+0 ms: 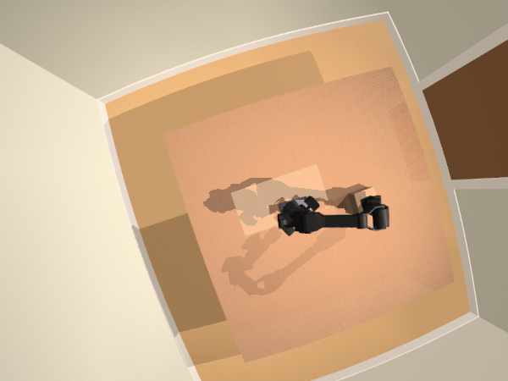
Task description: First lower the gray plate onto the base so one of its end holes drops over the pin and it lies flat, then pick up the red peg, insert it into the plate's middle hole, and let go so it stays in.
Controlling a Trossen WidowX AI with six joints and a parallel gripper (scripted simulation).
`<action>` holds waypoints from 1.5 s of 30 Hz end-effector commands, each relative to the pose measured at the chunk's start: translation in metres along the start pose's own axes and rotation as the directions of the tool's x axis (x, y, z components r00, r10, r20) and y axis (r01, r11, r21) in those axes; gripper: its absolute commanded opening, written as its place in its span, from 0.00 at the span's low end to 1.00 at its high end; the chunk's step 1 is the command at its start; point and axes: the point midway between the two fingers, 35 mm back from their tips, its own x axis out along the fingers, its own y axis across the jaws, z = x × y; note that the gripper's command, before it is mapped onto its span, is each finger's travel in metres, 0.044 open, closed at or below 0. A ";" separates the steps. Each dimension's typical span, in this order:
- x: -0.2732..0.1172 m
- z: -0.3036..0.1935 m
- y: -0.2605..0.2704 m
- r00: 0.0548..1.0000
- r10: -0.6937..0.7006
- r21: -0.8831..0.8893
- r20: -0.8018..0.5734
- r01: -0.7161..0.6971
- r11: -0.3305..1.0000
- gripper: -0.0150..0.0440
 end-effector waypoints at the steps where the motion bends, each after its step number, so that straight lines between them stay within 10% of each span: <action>1: 0.000 0.000 0.000 1.000 0.000 0.000 0.000 0.000 1.000 0.34; 5: 0.000 0.000 0.000 1.000 0.000 0.000 0.000 0.000 1.000 0.51; 45: -0.023 -0.002 -0.001 1.000 -0.004 -0.001 -0.001 0.004 1.000 0.51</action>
